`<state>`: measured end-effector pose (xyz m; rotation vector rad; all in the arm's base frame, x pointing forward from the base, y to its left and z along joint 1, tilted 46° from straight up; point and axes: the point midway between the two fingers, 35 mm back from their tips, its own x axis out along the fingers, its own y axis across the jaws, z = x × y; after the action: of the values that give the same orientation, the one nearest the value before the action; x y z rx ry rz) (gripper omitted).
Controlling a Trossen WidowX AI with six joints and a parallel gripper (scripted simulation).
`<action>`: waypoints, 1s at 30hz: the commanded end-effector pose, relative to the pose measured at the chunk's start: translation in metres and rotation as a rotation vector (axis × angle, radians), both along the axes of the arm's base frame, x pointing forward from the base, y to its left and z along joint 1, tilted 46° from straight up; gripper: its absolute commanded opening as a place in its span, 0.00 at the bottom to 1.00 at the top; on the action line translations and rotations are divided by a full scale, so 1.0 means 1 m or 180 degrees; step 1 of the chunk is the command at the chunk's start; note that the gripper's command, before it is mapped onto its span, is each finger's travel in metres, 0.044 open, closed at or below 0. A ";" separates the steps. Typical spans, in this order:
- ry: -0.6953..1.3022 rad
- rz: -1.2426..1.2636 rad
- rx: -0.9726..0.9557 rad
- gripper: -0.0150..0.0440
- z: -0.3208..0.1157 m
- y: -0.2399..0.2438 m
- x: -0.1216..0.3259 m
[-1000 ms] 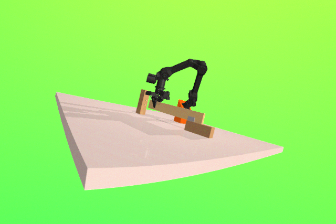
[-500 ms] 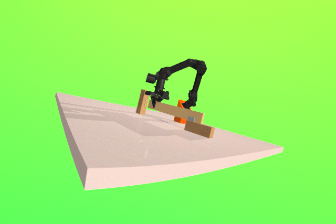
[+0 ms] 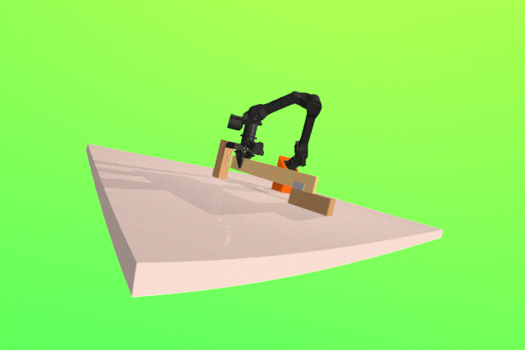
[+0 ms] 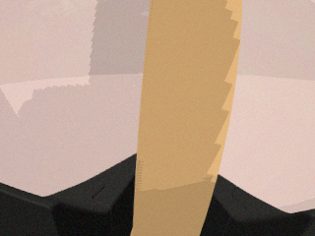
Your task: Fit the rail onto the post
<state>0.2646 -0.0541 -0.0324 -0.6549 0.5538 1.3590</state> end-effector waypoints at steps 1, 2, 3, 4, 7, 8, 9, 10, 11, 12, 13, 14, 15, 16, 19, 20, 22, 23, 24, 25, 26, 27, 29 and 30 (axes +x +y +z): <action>-0.0008 -0.0016 -0.0014 0.25 -0.002 -0.004 0.001; -0.0008 -0.0016 -0.0014 0.25 -0.002 -0.004 0.001; -0.0008 -0.0016 -0.0014 0.25 -0.002 -0.004 0.001; -0.0008 -0.0016 -0.0014 0.25 -0.003 -0.004 0.001; -0.0008 -0.0016 -0.0014 0.25 -0.003 -0.005 0.001; -0.0008 -0.0016 -0.0014 0.25 -0.004 -0.005 0.001; -0.0008 -0.0016 -0.0014 0.25 -0.004 -0.005 0.001; -0.0008 -0.0016 -0.0014 0.25 -0.004 -0.005 0.001; -0.0008 -0.0016 -0.0014 0.25 -0.004 -0.006 0.001; -0.0008 -0.0016 -0.0014 0.25 -0.005 -0.006 0.001; -0.0008 -0.0016 -0.0014 0.25 -0.005 -0.006 0.001; -0.0008 -0.0016 -0.0014 0.25 -0.005 -0.006 0.001; -0.0008 -0.0016 -0.0014 0.25 -0.005 -0.007 0.001; -0.0008 -0.0016 -0.0014 0.25 -0.005 -0.007 0.001; -0.0008 -0.0016 -0.0015 0.25 -0.006 -0.008 0.001; -0.0008 -0.0016 -0.0015 0.25 -0.006 -0.008 0.001; -0.0008 -0.0016 -0.0015 0.25 -0.006 -0.008 0.001; -0.0008 -0.0016 -0.0015 0.25 -0.006 -0.009 0.001; -0.0008 -0.0016 -0.0015 0.25 -0.006 -0.009 0.001; -0.0008 -0.0016 -0.0015 0.25 -0.007 -0.009 0.001; -0.0008 -0.0016 -0.0015 0.25 -0.007 -0.009 0.001; -0.0008 -0.0016 -0.0015 0.25 -0.007 -0.010 0.001; -0.0008 -0.0016 -0.0015 0.25 -0.007 -0.010 0.001; -0.0008 -0.0016 -0.0015 0.25 -0.008 -0.010 0.001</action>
<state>0.2645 -0.0604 -0.0387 -0.6552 0.5540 1.3588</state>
